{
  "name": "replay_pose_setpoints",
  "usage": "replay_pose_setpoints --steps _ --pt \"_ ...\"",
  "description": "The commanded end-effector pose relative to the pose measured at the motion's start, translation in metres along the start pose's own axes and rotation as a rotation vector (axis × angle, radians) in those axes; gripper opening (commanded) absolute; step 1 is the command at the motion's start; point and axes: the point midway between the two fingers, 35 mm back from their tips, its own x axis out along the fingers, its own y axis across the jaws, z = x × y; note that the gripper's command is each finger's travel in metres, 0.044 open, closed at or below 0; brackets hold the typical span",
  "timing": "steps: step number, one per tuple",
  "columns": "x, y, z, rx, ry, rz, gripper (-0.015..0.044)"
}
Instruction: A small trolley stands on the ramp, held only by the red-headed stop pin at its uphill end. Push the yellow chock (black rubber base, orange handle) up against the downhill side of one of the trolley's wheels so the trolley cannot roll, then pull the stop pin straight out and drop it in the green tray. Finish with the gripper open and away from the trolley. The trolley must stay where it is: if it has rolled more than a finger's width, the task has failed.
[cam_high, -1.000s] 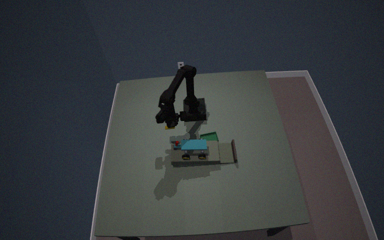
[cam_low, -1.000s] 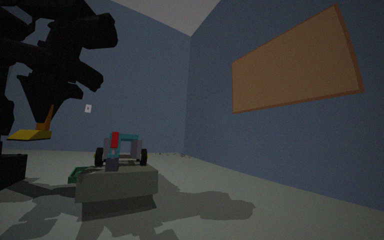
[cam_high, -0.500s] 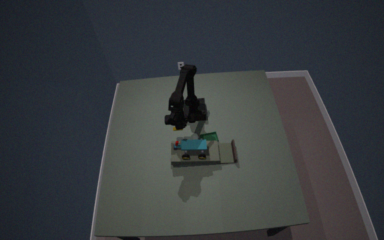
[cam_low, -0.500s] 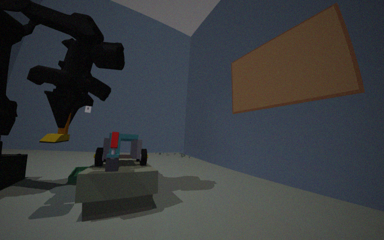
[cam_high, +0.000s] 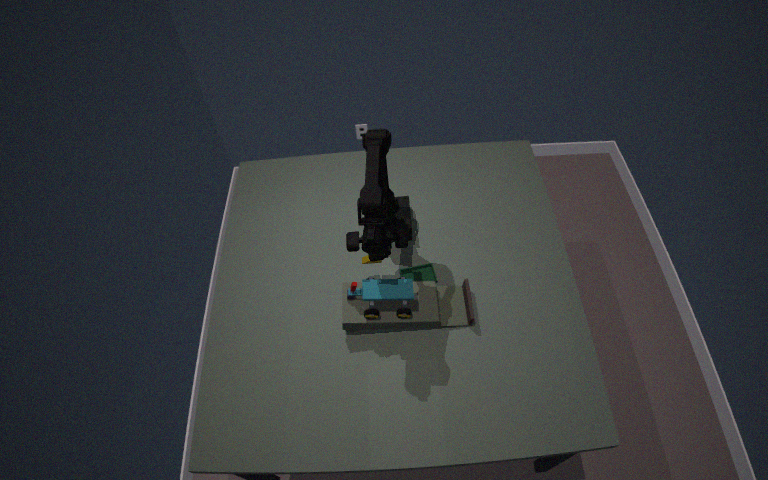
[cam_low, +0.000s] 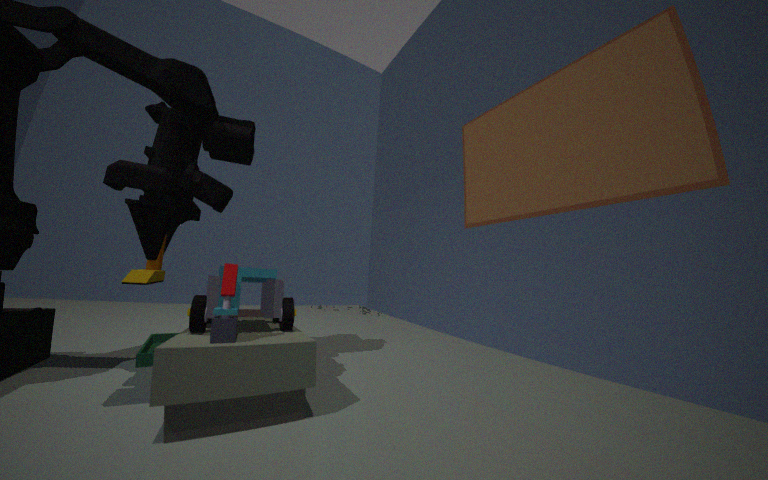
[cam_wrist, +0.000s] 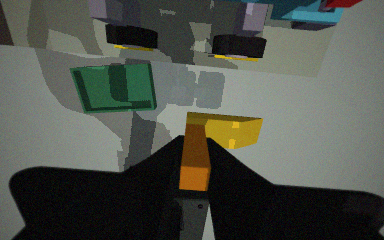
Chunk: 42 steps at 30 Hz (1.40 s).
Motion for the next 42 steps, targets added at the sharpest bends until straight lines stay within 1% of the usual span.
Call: replay_pose_setpoints --steps 1,42 --pt "0.001 0.016 0.004 0.004 -0.001 0.007 0.0000" --pt "0.007 0.162 0.034 0.004 -0.002 0.020 0.0000"
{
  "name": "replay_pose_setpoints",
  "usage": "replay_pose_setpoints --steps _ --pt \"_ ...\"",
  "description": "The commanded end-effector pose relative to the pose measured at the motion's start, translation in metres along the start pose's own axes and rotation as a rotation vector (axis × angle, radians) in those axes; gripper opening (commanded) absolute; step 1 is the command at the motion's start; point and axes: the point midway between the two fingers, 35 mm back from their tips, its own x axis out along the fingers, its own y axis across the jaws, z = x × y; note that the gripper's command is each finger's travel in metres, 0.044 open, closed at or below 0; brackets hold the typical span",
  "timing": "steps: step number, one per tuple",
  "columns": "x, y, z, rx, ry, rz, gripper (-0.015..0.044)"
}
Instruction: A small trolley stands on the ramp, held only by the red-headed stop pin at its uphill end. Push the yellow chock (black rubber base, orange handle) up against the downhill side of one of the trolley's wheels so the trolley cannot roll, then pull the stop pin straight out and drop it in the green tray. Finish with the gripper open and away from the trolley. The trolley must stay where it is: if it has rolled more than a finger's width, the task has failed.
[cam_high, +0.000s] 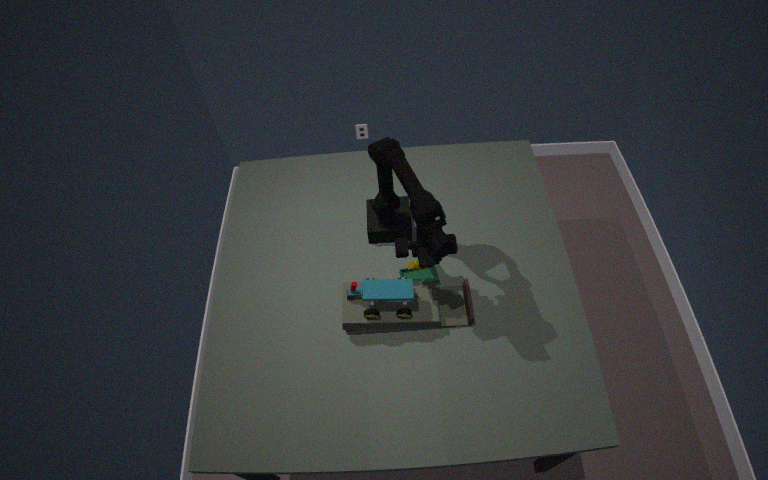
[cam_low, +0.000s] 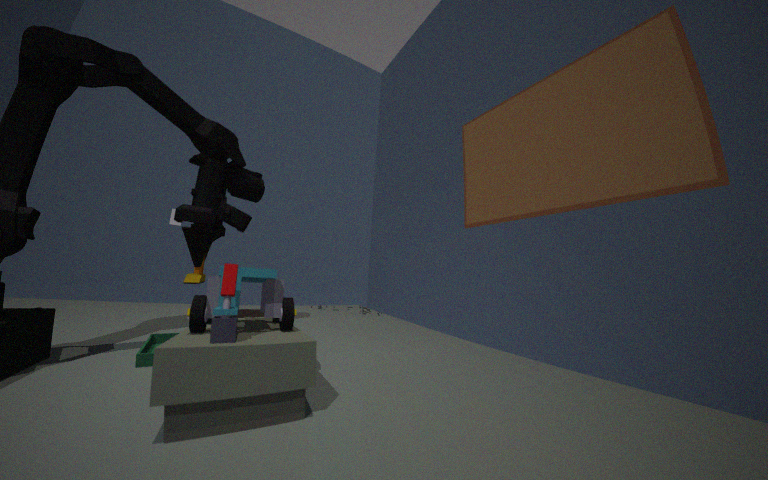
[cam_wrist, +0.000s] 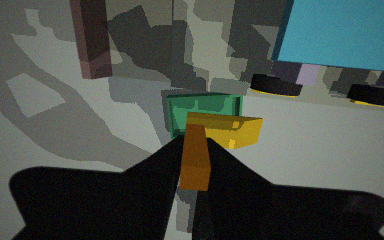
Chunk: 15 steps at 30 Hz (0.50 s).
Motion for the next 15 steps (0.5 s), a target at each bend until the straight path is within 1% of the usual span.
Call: replay_pose_setpoints --steps 1,4,9,15 --pt "0.001 0.017 0.005 0.004 -0.001 0.007 0.0000" --pt "0.001 0.024 0.007 0.005 0.000 0.004 0.0000" --pt "0.001 0.028 0.007 0.005 0.000 -0.096 0.0000" --pt "0.002 0.029 0.010 0.005 -0.001 -0.101 0.0000"
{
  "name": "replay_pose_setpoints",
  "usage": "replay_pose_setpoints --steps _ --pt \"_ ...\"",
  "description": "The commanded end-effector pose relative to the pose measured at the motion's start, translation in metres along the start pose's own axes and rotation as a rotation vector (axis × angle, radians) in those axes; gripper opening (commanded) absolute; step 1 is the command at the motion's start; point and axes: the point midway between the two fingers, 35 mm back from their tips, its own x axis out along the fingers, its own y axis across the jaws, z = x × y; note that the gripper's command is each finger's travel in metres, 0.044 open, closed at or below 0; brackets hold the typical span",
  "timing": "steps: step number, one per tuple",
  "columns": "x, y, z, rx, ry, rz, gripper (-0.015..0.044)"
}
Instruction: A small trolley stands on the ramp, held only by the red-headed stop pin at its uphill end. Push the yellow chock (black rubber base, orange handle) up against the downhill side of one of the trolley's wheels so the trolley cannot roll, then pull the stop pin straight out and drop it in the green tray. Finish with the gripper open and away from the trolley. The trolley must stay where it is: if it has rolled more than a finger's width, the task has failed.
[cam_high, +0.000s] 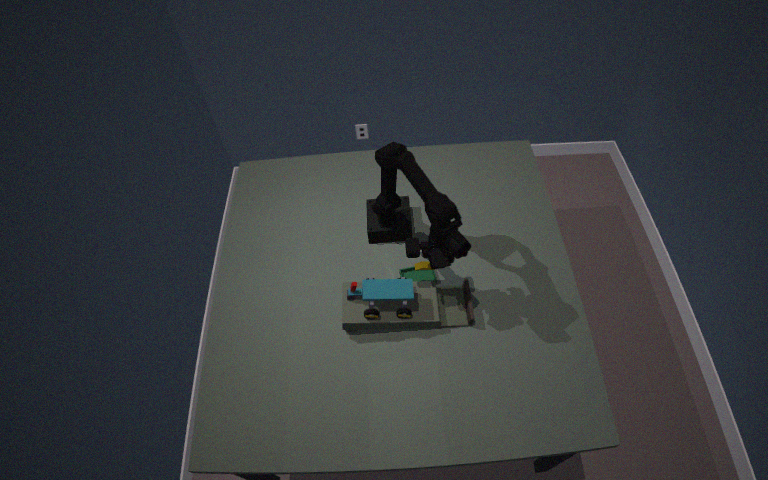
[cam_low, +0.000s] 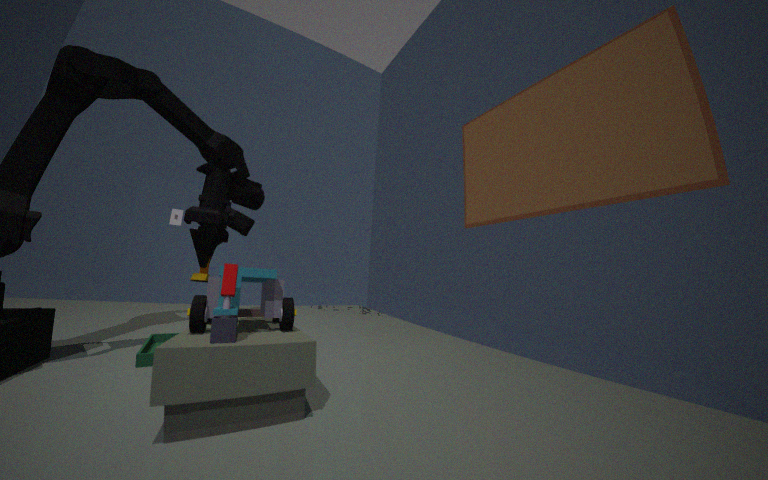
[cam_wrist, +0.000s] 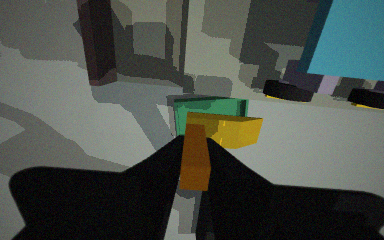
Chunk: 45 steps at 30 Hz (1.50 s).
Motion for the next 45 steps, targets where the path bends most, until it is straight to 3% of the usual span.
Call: replay_pose_setpoints --steps 1,15,45 --pt "0.001 0.001 0.007 0.007 -0.005 -0.016 0.0000" --pt "0.007 0.003 0.031 0.007 -0.007 -0.016 0.0000" --pt "0.069 0.002 0.032 0.007 -0.006 -0.016 0.0000"
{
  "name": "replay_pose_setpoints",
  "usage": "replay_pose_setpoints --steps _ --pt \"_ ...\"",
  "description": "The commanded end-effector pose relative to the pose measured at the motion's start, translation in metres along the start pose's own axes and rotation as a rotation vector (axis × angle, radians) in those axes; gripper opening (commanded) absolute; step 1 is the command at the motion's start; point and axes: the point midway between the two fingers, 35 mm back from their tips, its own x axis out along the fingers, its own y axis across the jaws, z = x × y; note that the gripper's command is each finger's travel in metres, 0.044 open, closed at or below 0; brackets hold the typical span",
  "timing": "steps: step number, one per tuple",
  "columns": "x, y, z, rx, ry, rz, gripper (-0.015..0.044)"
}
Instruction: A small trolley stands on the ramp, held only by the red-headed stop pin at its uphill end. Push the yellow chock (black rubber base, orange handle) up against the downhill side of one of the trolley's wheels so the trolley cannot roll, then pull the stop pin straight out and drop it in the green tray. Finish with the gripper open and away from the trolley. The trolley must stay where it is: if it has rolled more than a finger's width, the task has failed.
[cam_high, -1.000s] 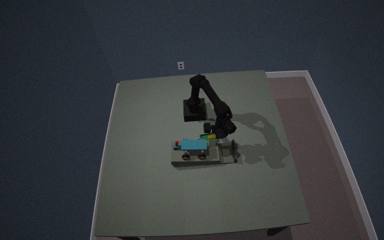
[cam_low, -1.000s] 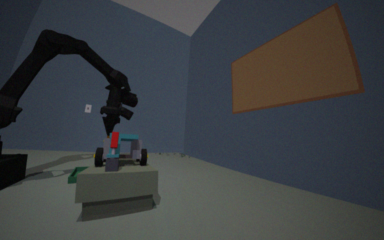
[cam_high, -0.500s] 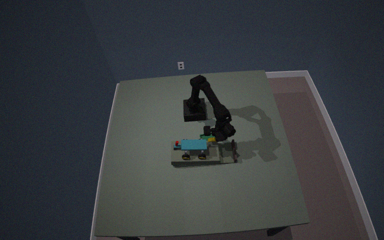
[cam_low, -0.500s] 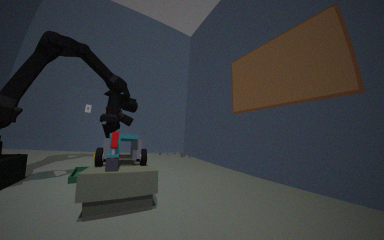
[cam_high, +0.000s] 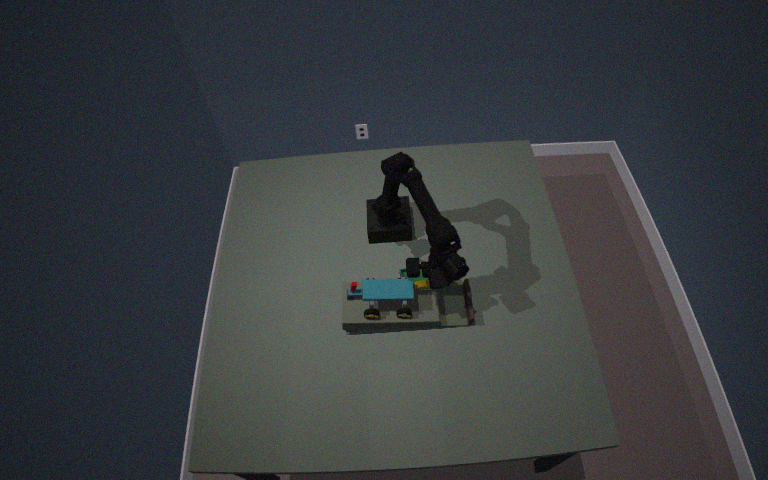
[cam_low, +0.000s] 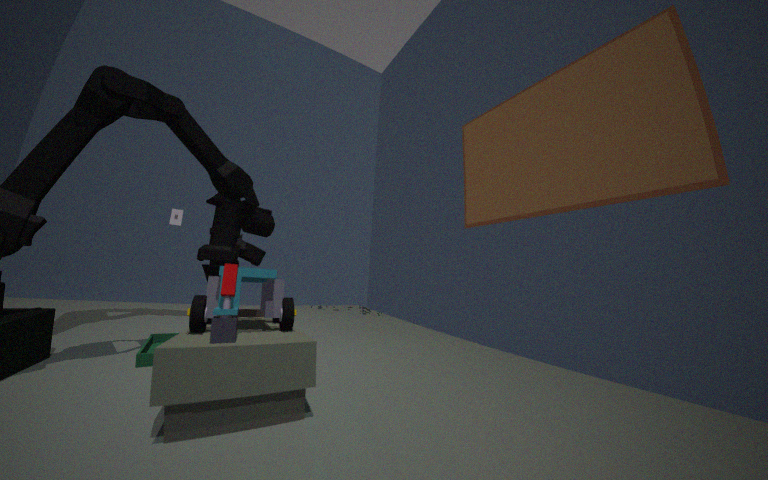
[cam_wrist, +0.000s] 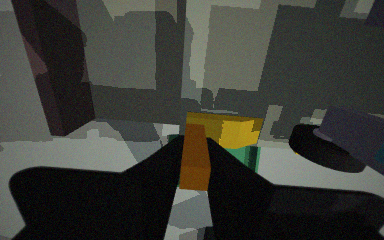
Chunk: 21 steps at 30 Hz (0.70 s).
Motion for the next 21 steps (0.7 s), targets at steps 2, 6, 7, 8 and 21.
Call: replay_pose_setpoints --steps 2,6,7,8,21 --pt "0.004 -0.001 0.000 -0.005 0.000 -0.006 0.0000" --pt "0.003 -0.005 0.000 -0.005 0.000 -0.007 0.0000" --pt "0.003 -0.006 0.000 -0.005 0.000 -0.007 0.0000" --pt "0.003 -0.007 0.000 -0.005 0.000 -0.007 0.0000" --pt "0.005 -0.018 -0.001 -0.005 0.000 -0.008 0.0000"
